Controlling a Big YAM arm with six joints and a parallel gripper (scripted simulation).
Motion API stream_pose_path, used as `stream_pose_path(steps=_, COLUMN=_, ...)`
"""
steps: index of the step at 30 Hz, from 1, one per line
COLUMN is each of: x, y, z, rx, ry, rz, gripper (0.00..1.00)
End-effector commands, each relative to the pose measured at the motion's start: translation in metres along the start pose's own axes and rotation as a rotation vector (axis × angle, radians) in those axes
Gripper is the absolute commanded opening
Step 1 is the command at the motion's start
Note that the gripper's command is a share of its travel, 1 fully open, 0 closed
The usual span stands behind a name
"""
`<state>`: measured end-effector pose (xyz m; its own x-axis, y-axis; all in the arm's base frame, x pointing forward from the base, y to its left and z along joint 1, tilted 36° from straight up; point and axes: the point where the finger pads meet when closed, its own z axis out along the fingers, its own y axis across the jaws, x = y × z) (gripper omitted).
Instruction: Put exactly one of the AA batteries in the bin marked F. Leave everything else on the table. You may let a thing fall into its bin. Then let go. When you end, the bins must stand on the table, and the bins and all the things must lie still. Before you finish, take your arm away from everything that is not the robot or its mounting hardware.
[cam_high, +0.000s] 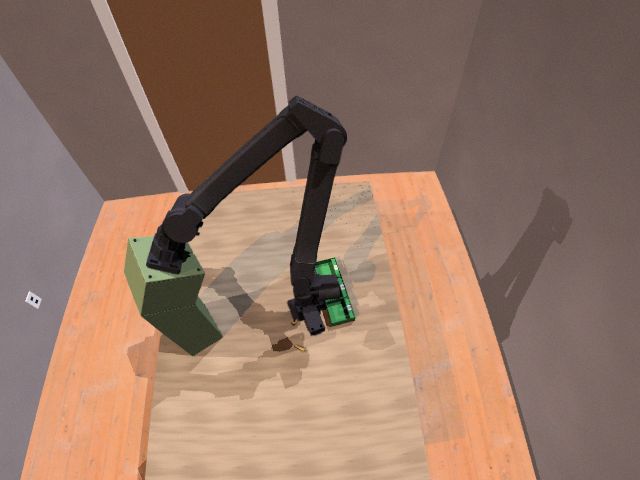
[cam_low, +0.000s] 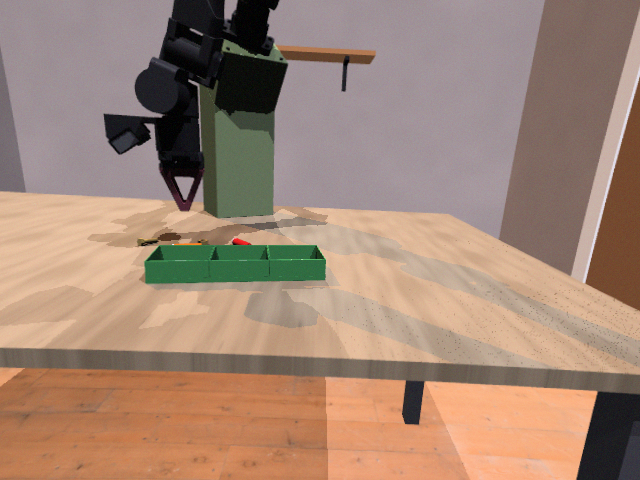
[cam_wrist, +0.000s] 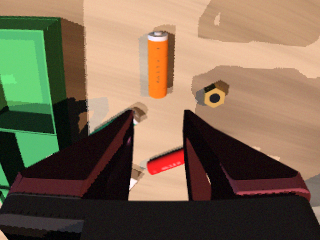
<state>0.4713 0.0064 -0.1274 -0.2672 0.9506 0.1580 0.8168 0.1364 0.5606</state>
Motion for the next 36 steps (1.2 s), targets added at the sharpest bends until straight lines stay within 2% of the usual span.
stream_pose_path(steps=1, x=-0.001, y=-0.001, z=-0.003, rx=-0.001, ry=-0.005, rz=0.004, gripper=0.27)
stream_pose_path(steps=16, x=-0.001, y=-0.001, z=-0.003, rx=-0.001, ry=-0.005, rz=0.004, gripper=0.27)
stream_pose_path(steps=17, x=0.003, y=0.000, z=0.008, rx=-0.003, ry=-0.001, rz=0.001, gripper=0.27)
stream_pose_path(steps=22, x=0.004, y=-0.001, z=0.028, rx=-0.003, ry=-0.001, rz=0.001, gripper=0.27)
stream_pose_path(steps=24, x=0.004, y=-0.001, z=0.028, rx=-0.003, ry=-0.001, rz=0.001, gripper=0.27)
stream_pose_path(steps=33, x=0.004, y=0.000, z=0.064, rx=-0.003, ry=-0.001, rz=0.001, gripper=0.27)
stream_pose_path(steps=36, x=0.004, y=0.000, z=0.069, rx=-0.003, ry=0.000, rz=0.001, gripper=0.27)
